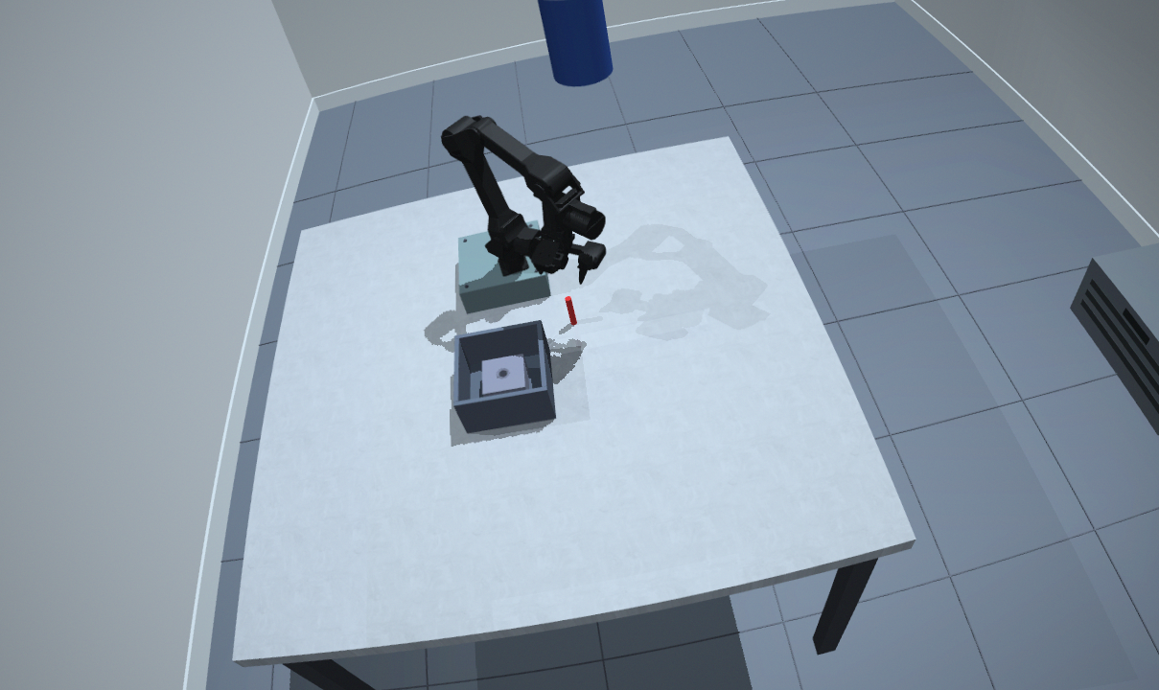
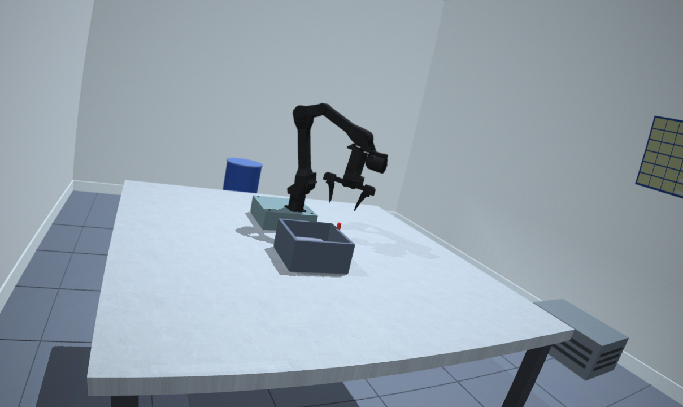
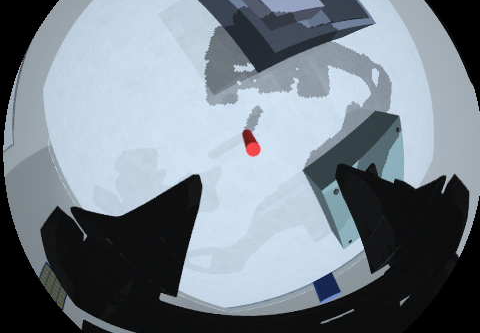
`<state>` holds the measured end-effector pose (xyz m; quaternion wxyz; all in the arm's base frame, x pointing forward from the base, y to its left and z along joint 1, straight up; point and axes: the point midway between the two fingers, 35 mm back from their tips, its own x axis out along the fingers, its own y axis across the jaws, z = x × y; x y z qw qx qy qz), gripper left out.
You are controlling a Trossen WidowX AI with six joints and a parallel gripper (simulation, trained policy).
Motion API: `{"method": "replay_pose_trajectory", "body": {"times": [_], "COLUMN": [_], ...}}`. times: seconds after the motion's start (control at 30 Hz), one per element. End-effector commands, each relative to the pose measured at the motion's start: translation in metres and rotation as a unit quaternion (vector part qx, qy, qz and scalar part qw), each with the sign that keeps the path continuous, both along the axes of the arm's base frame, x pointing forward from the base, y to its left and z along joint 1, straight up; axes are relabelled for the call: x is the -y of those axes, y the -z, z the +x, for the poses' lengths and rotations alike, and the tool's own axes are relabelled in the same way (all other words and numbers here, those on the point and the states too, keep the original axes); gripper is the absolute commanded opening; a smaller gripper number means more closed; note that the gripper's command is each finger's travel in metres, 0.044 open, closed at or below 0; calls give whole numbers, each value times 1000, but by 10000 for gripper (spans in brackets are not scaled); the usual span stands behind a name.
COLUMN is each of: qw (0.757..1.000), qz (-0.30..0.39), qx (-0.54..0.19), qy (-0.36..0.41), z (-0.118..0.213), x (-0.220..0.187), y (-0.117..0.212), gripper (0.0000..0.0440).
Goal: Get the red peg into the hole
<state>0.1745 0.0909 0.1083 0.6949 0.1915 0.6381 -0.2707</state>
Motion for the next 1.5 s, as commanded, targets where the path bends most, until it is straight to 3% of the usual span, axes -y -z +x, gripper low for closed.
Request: {"method": "replay_pose_trajectory", "body": {"times": [0.0,0.47,1.1,1.17,1.47], "qw": [999,996,997,997,995], "qz": [-11,-31,-44,-45,-55], "qx": [-30,-65,-48,-49,-66], "qy": [24,49,47,45,48], "z": [-1,2,6,5,-1], "x": [0,-2,0,1,6], "y": [13,49,115,121,140], "gripper": [440,433,432,401,167]}}
